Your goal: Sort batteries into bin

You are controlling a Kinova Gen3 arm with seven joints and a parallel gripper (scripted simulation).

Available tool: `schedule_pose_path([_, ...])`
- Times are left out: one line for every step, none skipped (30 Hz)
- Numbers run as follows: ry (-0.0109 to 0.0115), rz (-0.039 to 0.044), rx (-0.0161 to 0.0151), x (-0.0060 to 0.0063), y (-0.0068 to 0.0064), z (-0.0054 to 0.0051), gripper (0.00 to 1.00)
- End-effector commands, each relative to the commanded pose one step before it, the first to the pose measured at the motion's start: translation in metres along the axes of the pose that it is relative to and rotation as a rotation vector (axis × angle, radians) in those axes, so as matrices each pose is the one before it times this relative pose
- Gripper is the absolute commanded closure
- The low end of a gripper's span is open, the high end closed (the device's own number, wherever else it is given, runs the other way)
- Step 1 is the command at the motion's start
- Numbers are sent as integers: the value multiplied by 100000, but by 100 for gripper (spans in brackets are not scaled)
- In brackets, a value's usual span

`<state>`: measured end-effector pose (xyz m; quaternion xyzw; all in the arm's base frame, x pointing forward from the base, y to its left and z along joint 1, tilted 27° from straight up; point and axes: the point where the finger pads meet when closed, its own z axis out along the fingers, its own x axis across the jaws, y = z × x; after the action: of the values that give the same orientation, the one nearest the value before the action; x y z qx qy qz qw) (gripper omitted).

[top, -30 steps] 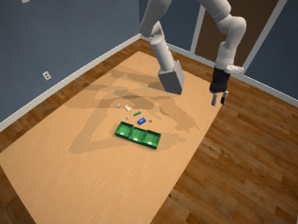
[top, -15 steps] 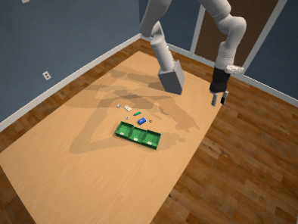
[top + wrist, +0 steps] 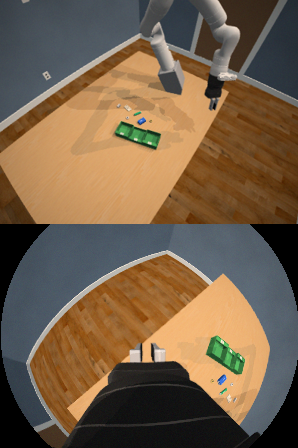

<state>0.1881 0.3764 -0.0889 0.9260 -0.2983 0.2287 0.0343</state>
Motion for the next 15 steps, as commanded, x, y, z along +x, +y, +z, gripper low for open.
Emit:
schedule_pose_path([711,11235,508,1964,-890,-243,69])
schedule_pose_path([443,4913,-316,415,-97,20,69])
schedule_pose_path([0,0,0,0,0,0,69])
schedule_pose_path([0,0,0,0,0,0,69])
schedule_pose_path([478,4965,-335,812,-186,37,69])
schedule_pose_path([478,4965,-334,802,-225,40,69])
schedule_pose_path([314,3263,-220,385,-129,21,69])
schedule_pose_path([494,4966,-300,795,-249,39,69])
schedule_pose_path([494,4966,-299,781,-288,42,69])
schedule_pose_path([328,3304,-199,352,-150,21,69])
schedule_pose_path([508,4966,-264,772,-311,41,69])
schedule_pose_path([508,4966,-264,756,-349,44,69])
schedule_pose_path([341,3344,-178,316,-166,20,69])
schedule_pose_path([519,4967,-229,745,-372,43,69])
schedule_pose_path([519,4967,-228,726,-408,46,69])
